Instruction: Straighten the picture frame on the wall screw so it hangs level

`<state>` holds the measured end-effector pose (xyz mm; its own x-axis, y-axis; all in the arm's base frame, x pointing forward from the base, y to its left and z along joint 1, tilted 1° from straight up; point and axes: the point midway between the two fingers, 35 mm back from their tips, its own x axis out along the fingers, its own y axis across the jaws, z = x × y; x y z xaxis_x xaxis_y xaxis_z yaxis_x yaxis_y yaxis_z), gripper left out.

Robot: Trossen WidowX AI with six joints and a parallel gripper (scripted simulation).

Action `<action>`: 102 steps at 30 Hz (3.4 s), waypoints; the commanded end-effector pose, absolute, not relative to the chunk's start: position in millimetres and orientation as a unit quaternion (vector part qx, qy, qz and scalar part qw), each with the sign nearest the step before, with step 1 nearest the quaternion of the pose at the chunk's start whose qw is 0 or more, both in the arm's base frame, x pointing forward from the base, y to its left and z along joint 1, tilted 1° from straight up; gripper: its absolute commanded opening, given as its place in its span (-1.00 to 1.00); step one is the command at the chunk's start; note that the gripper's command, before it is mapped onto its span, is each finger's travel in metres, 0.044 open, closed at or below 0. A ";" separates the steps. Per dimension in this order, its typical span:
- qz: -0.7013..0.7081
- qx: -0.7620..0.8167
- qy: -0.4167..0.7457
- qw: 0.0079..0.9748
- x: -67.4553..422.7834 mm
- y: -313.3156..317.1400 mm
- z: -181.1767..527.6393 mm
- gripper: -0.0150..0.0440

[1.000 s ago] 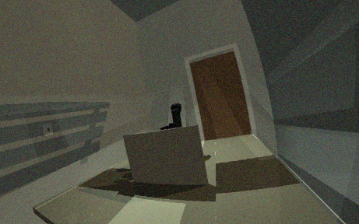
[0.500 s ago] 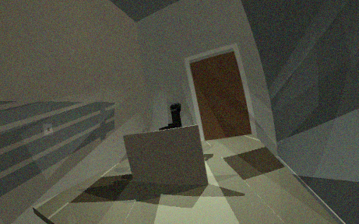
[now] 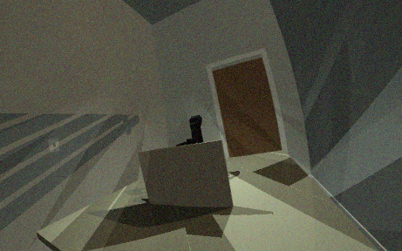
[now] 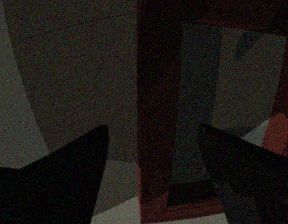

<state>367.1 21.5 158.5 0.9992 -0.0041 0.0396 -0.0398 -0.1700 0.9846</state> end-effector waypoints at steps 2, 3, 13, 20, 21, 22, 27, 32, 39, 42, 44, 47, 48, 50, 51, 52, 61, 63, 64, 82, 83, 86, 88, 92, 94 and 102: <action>0.016 0.764 -0.012 0.645 372.1 22.2 158.1 0.39; 0.016 0.764 -0.012 0.645 372.1 22.2 158.1 0.39; 0.016 0.764 -0.012 0.645 372.1 22.2 158.1 0.39; 0.016 0.764 -0.012 0.645 372.1 22.2 158.1 0.39; 0.016 0.764 -0.012 0.645 372.1 22.2 158.1 0.39; 0.016 0.764 -0.012 0.645 372.1 22.2 158.1 0.39; 0.016 0.764 -0.012 0.645 372.1 22.2 158.1 0.39; 0.016 0.764 -0.012 0.645 372.1 22.2 158.1 0.39; 0.016 0.764 -0.012 0.645 372.3 22.7 158.3 0.30; 0.016 0.764 -0.012 0.645 372.3 22.7 158.3 0.03; 0.016 0.764 -0.012 0.645 372.3 22.7 158.3 -0.14; 0.016 0.764 -0.012 0.645 372.3 22.7 158.3 -0.28; 0.016 0.764 -0.012 0.645 372.3 22.7 158.3 -0.30; 0.016 0.764 -0.012 0.645 372.3 22.7 158.3 -0.35; 0.016 0.764 -0.012 0.645 372.3 22.7 158.3 -0.37; 0.016 0.764 -0.012 0.645 372.3 22.7 158.3 -0.46; 0.016 0.764 -0.012 0.645 372.3 22.4 158.5 -0.49; 0.016 0.764 -0.012 0.645 372.2 22.2 158.9 -0.49; 0.016 0.764 -0.012 0.645 372.2 22.1 159.1 -0.49; 0.016 0.764 -0.012 0.645 372.0 20.8 164.8 -0.49; 0.016 0.764 -0.012 0.645 372.0 20.8 165.2 -0.49; 0.016 0.764 -0.012 0.645 372.0 20.6 166.2 -0.49; 0.016 0.764 -0.012 0.645 371.9 20.5 166.8 -0.49; 0.016 0.764 -0.012 0.645 371.9 20.3 168.1 -0.49; 0.016 0.764 -0.012 0.645 371.9 20.2 168.7 -0.49; 0.016 0.764 -0.012 0.645 371.9 19.9 170.3 -0.49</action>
<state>372.0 20.0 162.7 0.9998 -0.0003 0.0185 -0.0183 -0.1676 0.9857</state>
